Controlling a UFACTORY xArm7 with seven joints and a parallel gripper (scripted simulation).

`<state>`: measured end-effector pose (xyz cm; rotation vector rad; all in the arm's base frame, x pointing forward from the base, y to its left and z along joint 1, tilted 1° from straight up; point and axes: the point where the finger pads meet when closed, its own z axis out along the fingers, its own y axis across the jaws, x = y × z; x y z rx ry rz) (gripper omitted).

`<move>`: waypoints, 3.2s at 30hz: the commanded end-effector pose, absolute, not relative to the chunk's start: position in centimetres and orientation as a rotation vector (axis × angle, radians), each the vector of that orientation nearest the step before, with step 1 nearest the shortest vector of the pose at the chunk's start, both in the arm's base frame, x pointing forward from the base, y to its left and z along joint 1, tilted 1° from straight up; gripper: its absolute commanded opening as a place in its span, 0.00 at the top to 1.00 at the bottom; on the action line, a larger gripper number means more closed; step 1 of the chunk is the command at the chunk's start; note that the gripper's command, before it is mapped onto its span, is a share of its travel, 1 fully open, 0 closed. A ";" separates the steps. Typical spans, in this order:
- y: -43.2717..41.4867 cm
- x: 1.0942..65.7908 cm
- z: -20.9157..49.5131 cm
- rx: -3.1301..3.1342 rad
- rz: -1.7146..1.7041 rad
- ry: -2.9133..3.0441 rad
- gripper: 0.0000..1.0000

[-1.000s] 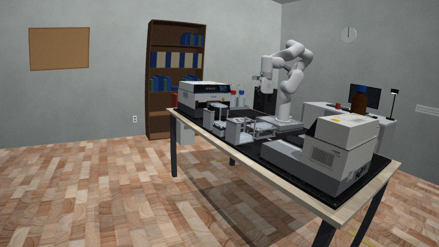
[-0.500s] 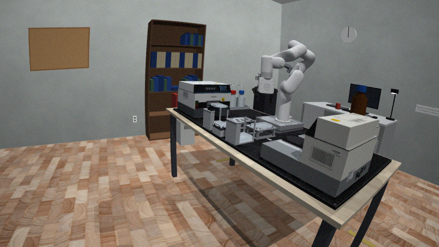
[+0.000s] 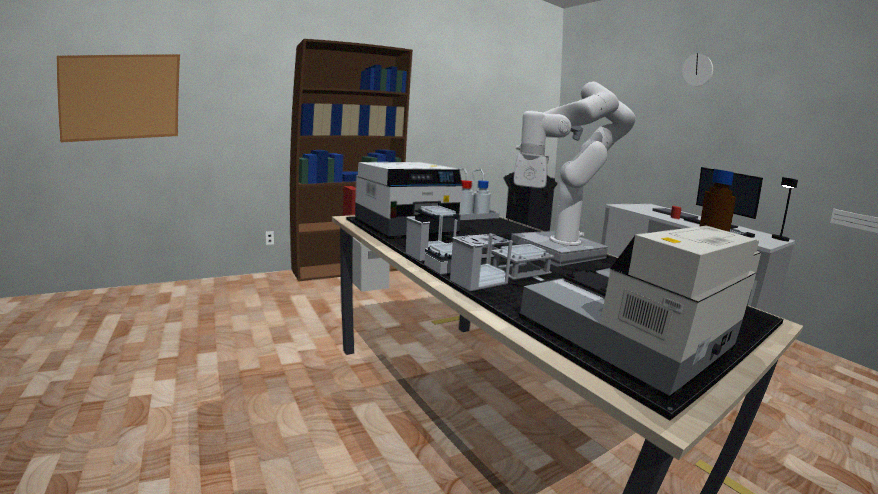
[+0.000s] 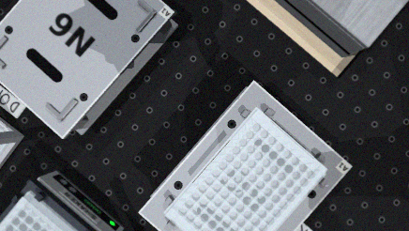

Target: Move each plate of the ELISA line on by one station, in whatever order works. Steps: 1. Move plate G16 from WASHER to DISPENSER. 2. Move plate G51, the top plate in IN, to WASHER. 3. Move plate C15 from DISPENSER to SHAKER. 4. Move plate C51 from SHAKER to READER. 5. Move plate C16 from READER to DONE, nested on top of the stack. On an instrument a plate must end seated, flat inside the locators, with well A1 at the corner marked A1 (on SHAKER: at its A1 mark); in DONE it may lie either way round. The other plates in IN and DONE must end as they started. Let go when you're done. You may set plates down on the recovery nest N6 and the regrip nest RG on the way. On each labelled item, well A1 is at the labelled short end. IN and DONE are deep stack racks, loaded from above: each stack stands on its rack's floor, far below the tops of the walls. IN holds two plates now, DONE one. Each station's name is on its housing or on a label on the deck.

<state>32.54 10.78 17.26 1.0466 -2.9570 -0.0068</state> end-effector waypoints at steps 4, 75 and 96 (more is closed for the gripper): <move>10.8 32.7 17.4 0.653 0.006 -3.065 0.00; 10.8 32.6 16.1 -0.039 0.008 -3.135 0.00; 10.8 32.6 13.5 -0.039 0.008 -3.135 0.00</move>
